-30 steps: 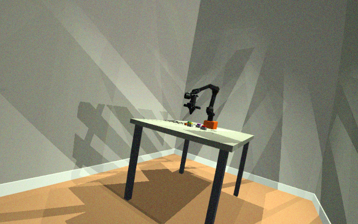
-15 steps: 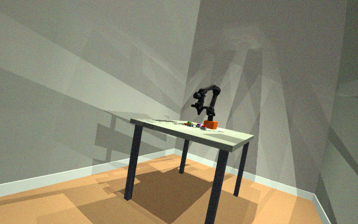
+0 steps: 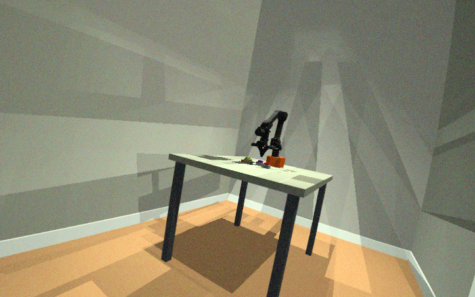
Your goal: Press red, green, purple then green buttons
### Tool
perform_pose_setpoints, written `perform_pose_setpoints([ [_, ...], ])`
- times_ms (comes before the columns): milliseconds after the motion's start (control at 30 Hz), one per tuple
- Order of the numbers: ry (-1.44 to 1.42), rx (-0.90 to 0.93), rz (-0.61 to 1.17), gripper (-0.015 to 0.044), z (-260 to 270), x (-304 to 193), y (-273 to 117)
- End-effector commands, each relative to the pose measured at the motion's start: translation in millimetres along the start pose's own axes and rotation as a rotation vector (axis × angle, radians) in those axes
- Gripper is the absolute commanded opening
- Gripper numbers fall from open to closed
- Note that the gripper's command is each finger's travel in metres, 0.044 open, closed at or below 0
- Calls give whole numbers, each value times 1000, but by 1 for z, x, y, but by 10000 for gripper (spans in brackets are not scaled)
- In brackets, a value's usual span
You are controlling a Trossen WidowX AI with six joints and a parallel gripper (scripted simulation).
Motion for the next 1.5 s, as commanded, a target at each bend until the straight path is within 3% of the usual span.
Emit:
perform_pose_setpoints([
  [0, 4, -4, -4, 20, 0, 0, 6],
  [700, 4, -4, -4, 20, -1, 0, 37],
  [1367, 4, -4, -4, 20, -1, 0, 37],
  [1467, 4, -3, -6, 20, 0, 1, 14],
])
Point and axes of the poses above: the point midway between the two fingers, 35 mm back from their tips, its own y axis out along the fingers, its own z axis across the jaws, x = y × z, the point moved 4 cm from there along -y, back along the fingers, and after that the axes turned 15 degrees about y, right-handed, at the moved point
